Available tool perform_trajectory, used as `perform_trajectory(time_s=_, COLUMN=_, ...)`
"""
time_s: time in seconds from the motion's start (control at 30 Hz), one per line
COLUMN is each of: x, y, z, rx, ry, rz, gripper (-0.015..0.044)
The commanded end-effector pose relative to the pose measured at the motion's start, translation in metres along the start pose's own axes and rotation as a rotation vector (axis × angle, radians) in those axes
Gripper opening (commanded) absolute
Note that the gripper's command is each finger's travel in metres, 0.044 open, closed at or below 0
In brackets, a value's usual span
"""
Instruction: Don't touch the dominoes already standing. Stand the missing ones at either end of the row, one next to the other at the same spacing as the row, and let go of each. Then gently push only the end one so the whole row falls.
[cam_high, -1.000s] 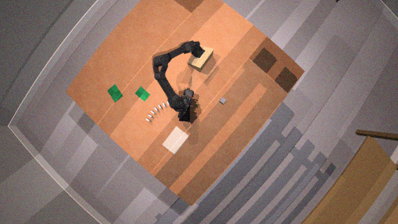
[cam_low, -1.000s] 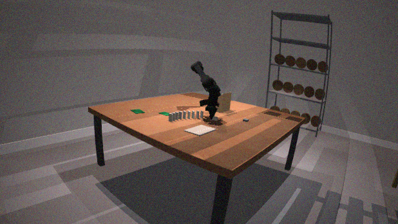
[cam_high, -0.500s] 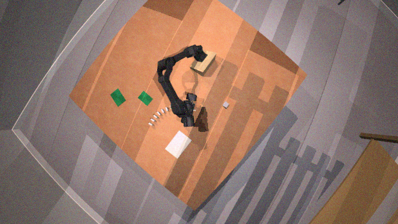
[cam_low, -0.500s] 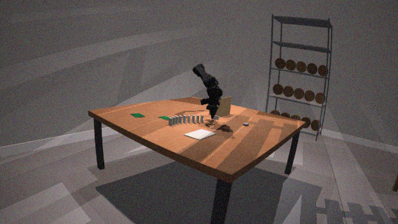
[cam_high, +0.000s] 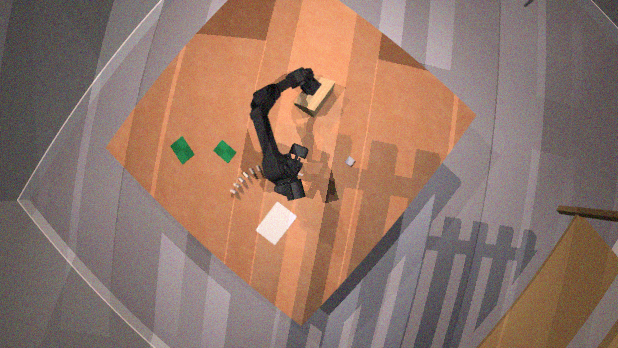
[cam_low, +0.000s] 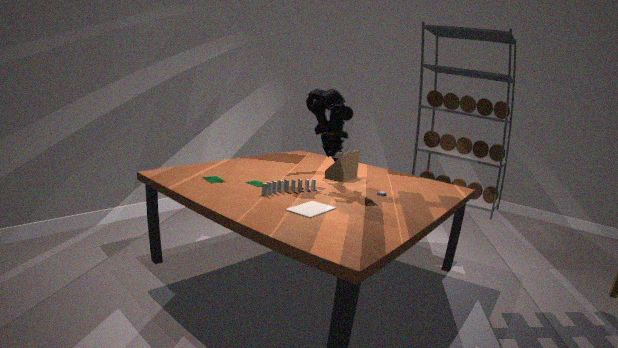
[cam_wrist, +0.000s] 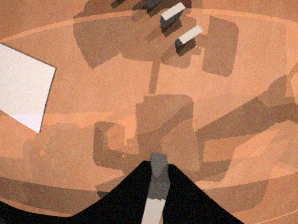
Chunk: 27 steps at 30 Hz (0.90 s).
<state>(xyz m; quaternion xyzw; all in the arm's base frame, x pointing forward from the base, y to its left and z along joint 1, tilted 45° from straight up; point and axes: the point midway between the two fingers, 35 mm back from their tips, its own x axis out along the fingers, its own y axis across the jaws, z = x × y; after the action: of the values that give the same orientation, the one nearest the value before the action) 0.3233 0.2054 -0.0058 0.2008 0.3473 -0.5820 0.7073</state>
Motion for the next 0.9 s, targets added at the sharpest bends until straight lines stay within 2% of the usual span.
perform_trajectory(time_s=0.0, x=0.003, y=-0.001, z=-0.001, rx=0.026, ry=-0.003, rz=-0.021, gripper=0.0021)
perform_trajectory(time_s=0.1, x=0.002, y=-0.001, z=-0.007, rx=-0.126, ry=0.0, rz=-0.02, gripper=0.0021)
perform_trajectory(time_s=0.7, x=0.001, y=-0.013, z=-0.083, rx=-1.994, ry=0.022, rz=-0.008, gripper=0.0021)
perform_trajectory(time_s=0.87, x=0.001, y=-0.017, z=-0.096, rx=-2.311, ry=0.024, rz=-0.005, gripper=0.0021)
